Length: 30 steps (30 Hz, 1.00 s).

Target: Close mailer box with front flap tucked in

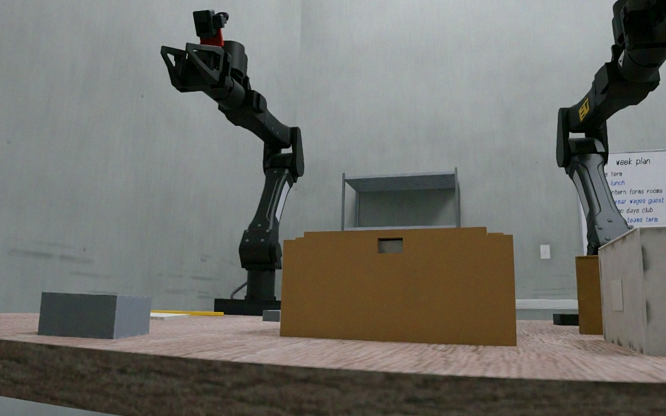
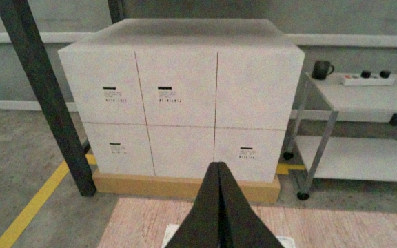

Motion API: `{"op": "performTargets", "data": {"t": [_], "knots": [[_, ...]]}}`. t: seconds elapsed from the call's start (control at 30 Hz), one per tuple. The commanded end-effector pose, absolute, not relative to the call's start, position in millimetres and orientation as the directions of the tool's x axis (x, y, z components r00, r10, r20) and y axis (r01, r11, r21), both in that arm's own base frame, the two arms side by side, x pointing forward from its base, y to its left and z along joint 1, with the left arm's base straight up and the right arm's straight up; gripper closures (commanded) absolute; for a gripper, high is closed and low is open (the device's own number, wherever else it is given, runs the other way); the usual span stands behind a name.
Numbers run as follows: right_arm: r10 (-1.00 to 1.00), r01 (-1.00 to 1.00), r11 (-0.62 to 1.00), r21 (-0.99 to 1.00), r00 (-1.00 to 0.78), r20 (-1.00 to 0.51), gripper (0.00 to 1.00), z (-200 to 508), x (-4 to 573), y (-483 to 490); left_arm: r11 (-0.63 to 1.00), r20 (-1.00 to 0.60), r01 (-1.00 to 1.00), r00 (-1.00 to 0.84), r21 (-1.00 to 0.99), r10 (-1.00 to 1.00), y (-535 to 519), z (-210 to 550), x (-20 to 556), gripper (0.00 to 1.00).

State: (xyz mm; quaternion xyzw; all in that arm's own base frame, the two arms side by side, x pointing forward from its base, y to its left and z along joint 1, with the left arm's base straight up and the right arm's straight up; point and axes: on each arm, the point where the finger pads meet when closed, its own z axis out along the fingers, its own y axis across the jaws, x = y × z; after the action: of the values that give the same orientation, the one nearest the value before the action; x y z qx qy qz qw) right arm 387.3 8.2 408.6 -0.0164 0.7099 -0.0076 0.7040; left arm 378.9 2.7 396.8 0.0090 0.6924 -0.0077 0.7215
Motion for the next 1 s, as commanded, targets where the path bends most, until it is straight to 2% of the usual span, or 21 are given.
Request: {"op": "performTargets", "data": {"t": [0.0,0.97], "knots": [[-0.025,-0.015,1.000,-0.026,0.027,-0.999,0.51,421.9,383.0,7.4,1.000,-0.992,0.024,0.126,-0.007,-0.010,0.1,431.9,372.0,0.99],[-0.026,-0.023,0.999,-0.026,0.006,-1.000,0.51,414.5,382.6,10.2,1.000,-0.993,0.007,0.117,0.004,0.003,4.4,429.3,374.6,0.99]]}}
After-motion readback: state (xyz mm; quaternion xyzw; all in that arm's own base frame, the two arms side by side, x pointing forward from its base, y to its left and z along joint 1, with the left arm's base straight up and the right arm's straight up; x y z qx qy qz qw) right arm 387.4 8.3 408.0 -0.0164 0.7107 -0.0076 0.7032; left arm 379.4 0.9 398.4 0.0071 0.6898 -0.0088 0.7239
